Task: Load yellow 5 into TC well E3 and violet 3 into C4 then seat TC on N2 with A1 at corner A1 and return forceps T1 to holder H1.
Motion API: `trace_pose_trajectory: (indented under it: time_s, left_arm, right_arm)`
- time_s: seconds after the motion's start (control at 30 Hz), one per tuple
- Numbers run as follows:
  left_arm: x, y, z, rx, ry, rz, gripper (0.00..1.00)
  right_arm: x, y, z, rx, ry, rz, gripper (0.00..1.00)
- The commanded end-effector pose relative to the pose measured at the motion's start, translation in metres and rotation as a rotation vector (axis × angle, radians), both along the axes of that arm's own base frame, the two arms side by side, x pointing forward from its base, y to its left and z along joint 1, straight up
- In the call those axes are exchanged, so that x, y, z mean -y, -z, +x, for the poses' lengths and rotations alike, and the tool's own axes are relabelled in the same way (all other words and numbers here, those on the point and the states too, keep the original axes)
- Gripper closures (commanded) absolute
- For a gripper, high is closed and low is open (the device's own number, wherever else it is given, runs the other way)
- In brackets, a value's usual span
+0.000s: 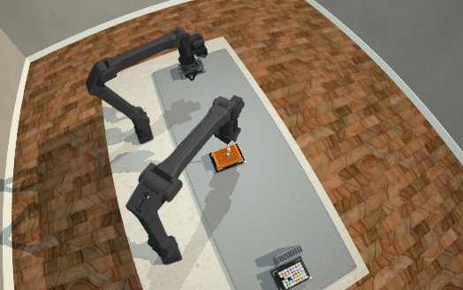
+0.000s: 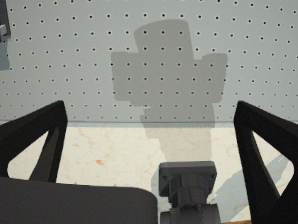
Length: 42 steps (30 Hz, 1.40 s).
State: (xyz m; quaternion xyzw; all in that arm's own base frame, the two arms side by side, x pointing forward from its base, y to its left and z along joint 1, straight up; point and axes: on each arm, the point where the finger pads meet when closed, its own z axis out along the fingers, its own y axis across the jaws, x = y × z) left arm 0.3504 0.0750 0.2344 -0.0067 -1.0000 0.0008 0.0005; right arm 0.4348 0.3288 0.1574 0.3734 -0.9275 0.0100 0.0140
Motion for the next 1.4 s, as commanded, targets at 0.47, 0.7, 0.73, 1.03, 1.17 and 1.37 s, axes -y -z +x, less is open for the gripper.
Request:
trace_pose_trajectory:
  time_s: [0.47, 0.7, 0.73, 1.03, 1.17, 1.37]
  left_arm:
    - [-0.0018, -0.0139, 0.0089, 0.036, 0.001, 0.009, 0.0]
    - [-0.0018, -0.0139, 0.0089, 0.036, 0.001, 0.009, 0.0]
    - [-0.0018, -0.0139, 0.0089, 0.036, 0.001, 0.009, 0.0]
    - [-0.0018, -0.0139, 0.0089, 0.036, 0.001, 0.009, 0.0]
    - [-0.0018, -0.0139, 0.0089, 0.036, 0.001, 0.009, 0.0]
    - [-0.0018, -0.0139, 0.0089, 0.036, 0.001, 0.009, 0.0]
  right_arm:
    - [0.004, -0.0193, 0.0053, 0.038, 0.0, 0.033, 0.93]
    - [0.0044, -0.0164, 0.0048, 0.036, 0.0, 0.031, 0.93]
    - [0.0044, -0.0162, 0.0048, 0.036, 0.0, 0.031, 0.93]
    - [0.0029, -0.0173, 0.0068, 0.042, 0.0, 0.035, 0.93]
    - [0.0042, -0.014, 0.005, 0.036, 0.0, 0.031, 0.93]
    - [0.0038, -0.0127, 0.0056, 0.036, 0.0, 0.031, 0.93]
